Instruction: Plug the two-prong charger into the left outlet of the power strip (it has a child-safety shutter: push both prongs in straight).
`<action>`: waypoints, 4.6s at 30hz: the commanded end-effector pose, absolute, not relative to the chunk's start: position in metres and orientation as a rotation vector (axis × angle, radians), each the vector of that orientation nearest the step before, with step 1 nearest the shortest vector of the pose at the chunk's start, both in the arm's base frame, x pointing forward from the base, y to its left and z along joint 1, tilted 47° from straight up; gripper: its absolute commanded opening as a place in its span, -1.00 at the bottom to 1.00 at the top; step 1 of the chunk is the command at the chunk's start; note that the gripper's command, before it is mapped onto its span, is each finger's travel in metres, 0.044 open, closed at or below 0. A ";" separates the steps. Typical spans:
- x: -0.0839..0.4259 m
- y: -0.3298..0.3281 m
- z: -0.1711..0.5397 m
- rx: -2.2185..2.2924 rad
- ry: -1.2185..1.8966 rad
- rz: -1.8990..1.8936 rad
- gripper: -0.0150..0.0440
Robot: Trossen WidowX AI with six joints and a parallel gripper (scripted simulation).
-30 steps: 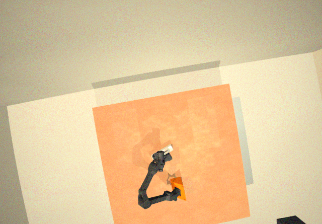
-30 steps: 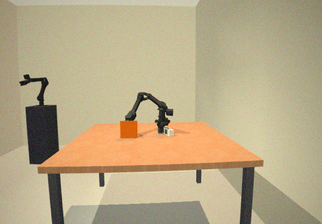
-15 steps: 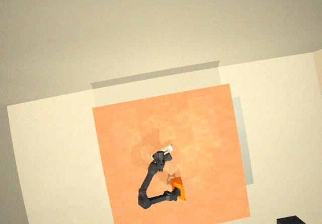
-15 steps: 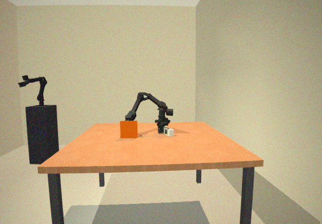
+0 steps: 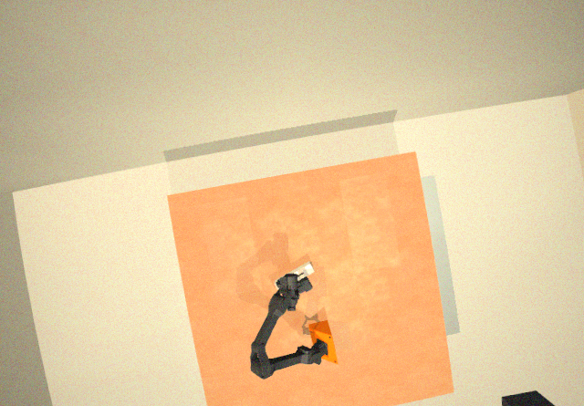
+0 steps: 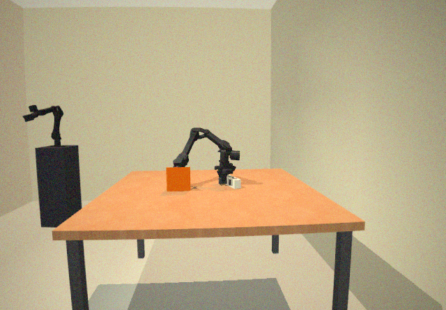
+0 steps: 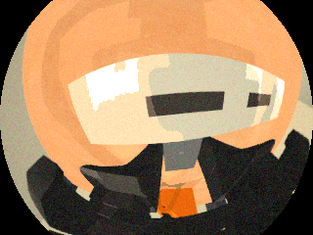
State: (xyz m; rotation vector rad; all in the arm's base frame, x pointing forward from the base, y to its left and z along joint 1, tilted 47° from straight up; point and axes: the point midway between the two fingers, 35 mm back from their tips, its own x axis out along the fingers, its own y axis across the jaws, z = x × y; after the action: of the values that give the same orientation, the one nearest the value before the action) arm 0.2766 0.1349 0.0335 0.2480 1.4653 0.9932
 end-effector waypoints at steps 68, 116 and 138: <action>0.277 0.134 0.035 0.244 1.468 0.995 0.40; 0.265 0.129 0.031 0.244 1.442 1.000 1.00; 0.241 0.118 0.025 0.243 1.443 0.999 1.00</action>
State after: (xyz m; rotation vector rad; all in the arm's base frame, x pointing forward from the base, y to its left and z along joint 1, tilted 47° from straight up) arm 0.2451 0.1196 0.0242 0.2526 1.4509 0.9963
